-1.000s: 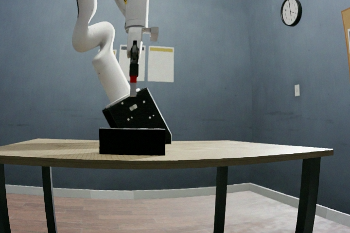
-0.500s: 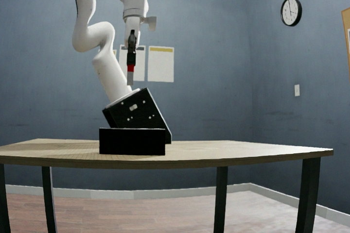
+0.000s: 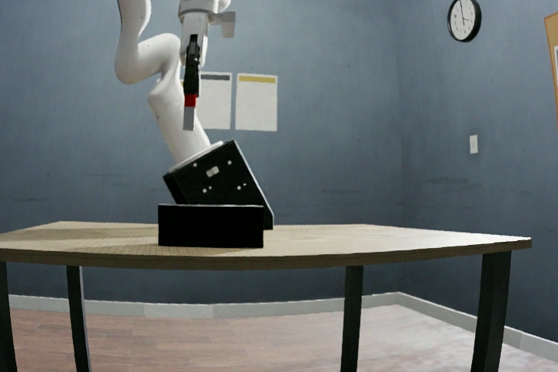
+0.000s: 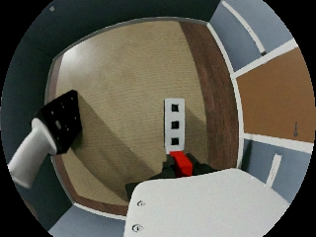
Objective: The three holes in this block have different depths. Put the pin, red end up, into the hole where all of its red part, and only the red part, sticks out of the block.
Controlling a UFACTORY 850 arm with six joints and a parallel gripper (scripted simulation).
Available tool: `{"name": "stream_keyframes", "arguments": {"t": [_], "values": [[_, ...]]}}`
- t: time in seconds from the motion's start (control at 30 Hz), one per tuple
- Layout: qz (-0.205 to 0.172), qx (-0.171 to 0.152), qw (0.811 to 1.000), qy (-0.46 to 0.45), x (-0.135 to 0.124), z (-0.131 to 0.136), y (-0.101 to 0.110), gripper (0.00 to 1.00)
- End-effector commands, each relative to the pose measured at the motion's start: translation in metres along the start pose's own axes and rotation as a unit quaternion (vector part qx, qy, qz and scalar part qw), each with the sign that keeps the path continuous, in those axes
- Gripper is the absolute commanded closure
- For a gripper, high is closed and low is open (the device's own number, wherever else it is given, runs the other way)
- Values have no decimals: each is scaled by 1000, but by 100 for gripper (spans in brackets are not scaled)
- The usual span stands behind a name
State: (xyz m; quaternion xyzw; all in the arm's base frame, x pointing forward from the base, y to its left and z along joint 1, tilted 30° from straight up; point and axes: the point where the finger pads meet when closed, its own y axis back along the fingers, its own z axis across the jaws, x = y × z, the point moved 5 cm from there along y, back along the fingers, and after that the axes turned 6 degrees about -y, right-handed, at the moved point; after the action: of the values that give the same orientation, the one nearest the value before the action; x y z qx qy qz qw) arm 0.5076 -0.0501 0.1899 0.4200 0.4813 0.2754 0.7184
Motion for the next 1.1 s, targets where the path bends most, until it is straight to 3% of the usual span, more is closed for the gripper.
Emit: {"name": "stream_keyframes", "arguments": {"t": [0.0, 0.47, 0.5, 0.6, 0.7, 1.03, 1.07], "values": [[0, 0, 1000, -1, -10, 34, 1, 100], [0, 0, 1000, -1, -10, 34, 1, 100], [0, 0, 1000, -1, -10, 35, -69, 100], [0, 0, 1000, -1, -10, 35, -77, 100], [0, 0, 1000, -1, -10, 35, -111, 100], [0, 0, 1000, -1, -10, 35, -111, 100], [0, 0, 1000, -1, -10, 34, -132, 100]]}}
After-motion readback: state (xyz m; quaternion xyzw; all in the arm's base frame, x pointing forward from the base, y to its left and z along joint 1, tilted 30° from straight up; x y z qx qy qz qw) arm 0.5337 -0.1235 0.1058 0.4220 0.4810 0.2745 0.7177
